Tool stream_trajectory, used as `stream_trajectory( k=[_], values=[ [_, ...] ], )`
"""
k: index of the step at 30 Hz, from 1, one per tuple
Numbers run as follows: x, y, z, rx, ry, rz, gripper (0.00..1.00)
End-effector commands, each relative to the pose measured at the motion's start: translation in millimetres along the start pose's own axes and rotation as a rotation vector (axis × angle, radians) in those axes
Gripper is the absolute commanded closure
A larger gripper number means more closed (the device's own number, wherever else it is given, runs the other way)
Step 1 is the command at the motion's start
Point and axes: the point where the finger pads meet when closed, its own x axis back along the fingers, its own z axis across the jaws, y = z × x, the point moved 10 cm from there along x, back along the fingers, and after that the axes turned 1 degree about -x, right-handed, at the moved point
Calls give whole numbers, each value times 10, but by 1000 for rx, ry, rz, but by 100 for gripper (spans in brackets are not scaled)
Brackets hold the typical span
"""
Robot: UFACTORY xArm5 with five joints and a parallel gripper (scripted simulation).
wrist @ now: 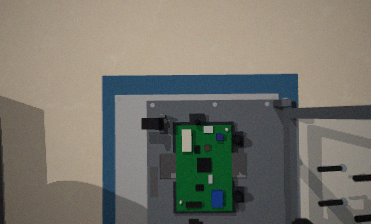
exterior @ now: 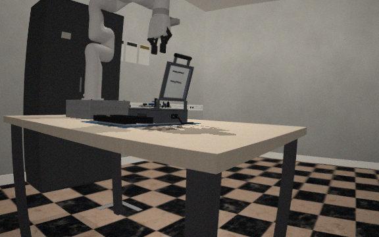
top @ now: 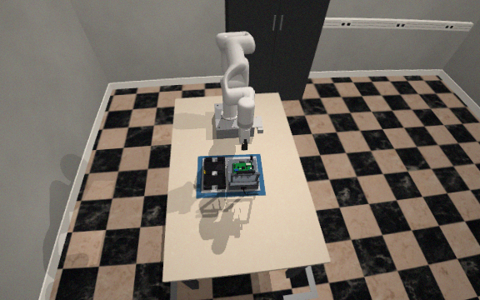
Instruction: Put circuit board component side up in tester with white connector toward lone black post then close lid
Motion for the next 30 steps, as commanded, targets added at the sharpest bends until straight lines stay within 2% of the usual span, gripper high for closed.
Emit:
stream_trajectory(
  k=[1,5,7,22,30],
  values=[
    [16,-2,94,0,4,1,48],
    [17,-5,267,0,4,1,48],
    [17,-5,267,0,4,1,48],
    [20,-19,1118,0,4,1,48],
    [21,-22,1324,0,4,1,48]
  ],
)
